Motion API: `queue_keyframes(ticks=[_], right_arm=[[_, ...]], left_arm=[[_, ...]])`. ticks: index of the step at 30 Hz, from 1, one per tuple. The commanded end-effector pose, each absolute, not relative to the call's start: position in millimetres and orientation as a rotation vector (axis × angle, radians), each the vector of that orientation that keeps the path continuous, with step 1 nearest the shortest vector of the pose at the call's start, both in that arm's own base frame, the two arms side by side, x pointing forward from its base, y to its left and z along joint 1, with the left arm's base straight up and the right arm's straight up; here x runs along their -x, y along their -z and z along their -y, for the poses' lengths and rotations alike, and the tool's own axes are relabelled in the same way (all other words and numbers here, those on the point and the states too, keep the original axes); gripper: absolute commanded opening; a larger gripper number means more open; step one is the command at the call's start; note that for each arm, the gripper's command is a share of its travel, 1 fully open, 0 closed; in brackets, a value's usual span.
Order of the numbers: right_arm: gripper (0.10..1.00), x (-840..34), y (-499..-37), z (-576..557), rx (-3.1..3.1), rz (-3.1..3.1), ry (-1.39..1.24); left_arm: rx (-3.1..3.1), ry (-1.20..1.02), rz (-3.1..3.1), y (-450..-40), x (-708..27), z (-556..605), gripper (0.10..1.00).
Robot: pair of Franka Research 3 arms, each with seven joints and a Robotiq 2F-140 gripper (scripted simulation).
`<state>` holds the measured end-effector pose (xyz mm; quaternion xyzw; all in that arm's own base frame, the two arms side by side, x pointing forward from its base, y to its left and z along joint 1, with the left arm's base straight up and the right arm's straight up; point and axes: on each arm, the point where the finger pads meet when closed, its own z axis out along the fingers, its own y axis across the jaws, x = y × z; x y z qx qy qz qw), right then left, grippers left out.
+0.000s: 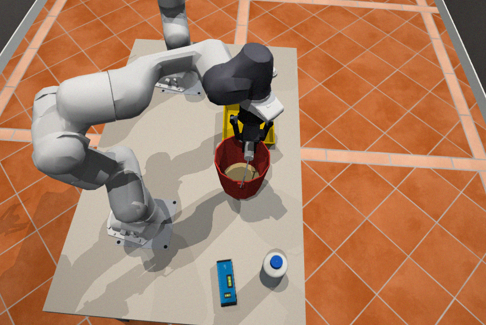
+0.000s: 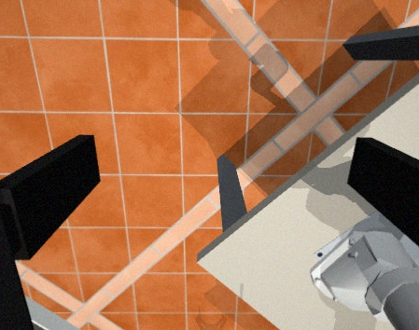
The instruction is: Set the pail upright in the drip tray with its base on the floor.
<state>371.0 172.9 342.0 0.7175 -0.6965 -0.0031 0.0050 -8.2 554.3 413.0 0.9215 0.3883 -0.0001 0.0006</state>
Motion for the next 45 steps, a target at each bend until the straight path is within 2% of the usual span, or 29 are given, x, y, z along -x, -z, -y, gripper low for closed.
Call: queue_keyframes(ticks=[1, 45], right_arm=[[0.099, -373, -347, -173, -2.258, 2.184, 0.0], [0.099, -374, -347, -219, -2.258, 2.184, 0.0]], left_arm=[[-2.894, 0.0, -1.223, -413, 8, -554, 1.0], [-2.894, 0.0, -1.223, -413, 8, -554, 1.0]])
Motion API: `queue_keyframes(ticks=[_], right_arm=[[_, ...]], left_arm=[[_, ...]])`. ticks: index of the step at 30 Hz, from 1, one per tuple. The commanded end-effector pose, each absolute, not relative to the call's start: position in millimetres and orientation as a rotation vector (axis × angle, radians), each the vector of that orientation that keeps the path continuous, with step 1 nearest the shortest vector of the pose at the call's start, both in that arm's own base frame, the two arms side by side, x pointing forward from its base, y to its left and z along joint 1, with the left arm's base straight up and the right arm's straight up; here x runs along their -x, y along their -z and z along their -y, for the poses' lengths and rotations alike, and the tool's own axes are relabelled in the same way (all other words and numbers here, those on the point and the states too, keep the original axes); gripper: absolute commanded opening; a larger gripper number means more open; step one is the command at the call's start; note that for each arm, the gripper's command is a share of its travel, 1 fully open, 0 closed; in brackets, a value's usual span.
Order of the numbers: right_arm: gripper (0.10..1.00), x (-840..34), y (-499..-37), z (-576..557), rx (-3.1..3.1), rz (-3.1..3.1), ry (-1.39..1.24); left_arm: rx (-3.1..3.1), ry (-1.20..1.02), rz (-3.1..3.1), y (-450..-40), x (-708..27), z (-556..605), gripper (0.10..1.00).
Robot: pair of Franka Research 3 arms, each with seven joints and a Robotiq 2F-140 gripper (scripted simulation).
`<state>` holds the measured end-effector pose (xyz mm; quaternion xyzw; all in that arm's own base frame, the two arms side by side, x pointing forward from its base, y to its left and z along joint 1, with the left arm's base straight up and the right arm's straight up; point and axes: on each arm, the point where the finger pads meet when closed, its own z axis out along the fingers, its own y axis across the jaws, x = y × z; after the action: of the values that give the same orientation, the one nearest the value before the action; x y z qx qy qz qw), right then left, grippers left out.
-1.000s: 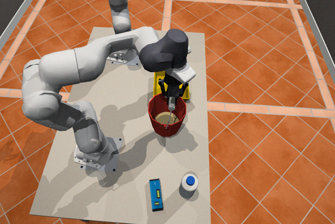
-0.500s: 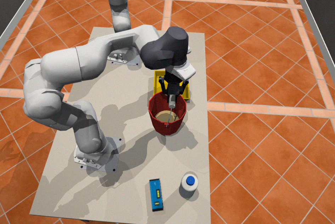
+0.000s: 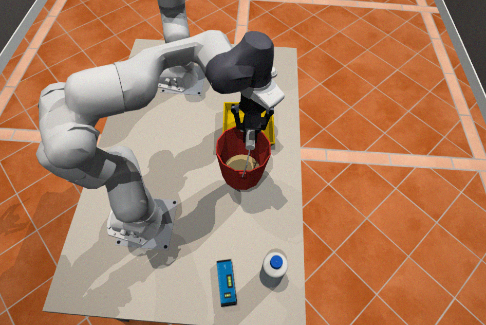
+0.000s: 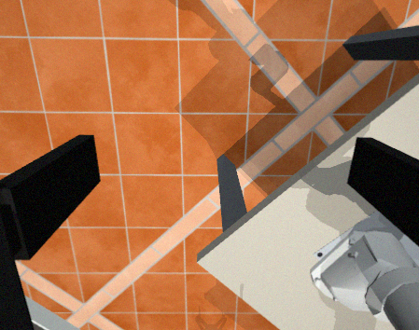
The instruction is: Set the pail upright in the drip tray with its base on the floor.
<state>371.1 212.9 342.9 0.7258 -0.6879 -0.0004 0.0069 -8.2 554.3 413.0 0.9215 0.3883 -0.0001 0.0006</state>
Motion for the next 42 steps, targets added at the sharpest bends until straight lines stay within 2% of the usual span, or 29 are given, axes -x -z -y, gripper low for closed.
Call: queue_keyframes(ticks=[1, 42], right_arm=[[0.099, -374, -347, -222, -2.258, 2.184, 0.0], [0.099, -376, -347, -344, -2.258, 2.184, 0.0]], left_arm=[[-2.894, 0.0, -1.223, -413, 8, -554, 1.0], [-2.894, 0.0, -1.223, -413, 8, -554, 1.0]])
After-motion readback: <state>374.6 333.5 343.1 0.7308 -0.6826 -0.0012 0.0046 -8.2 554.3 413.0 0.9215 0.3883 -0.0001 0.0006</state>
